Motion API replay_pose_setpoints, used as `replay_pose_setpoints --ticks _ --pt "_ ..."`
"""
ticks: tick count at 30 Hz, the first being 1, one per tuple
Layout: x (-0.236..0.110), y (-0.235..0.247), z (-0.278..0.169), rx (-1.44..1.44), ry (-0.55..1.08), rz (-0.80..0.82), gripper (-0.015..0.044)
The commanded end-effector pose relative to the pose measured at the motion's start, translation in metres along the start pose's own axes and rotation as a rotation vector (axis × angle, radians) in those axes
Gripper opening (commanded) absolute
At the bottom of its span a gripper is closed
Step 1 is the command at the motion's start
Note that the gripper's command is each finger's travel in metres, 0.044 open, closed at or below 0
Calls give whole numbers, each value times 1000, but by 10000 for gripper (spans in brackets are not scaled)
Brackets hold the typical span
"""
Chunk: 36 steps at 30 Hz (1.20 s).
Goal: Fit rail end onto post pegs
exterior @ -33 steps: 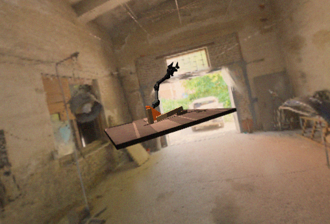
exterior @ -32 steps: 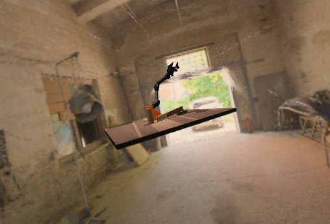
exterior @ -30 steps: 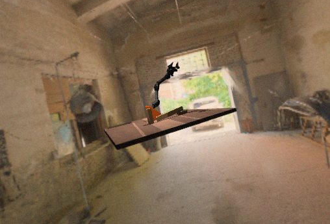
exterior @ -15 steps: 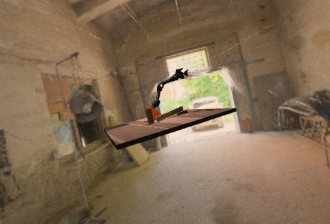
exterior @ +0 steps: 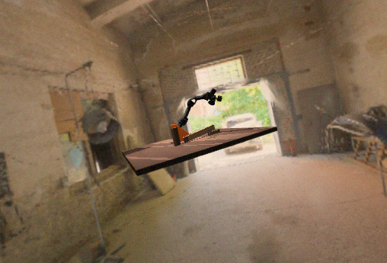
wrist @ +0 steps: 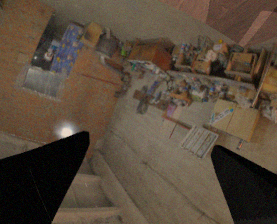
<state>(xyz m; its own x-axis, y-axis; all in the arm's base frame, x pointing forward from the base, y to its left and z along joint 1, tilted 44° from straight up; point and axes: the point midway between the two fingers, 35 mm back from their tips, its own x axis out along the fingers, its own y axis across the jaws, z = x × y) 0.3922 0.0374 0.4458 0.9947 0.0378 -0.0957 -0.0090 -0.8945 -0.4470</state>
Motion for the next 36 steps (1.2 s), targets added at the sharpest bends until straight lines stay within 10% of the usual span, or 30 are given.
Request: replay_pose_setpoints --ticks 1,12,23,36 --pt "25 33 53 63 -177 52 440" --pt "36 140 209 414 -693 277 440" --pt "-45 204 344 1101 -1172 629 440" --pt "-73 211 373 1385 -1290 765 440"
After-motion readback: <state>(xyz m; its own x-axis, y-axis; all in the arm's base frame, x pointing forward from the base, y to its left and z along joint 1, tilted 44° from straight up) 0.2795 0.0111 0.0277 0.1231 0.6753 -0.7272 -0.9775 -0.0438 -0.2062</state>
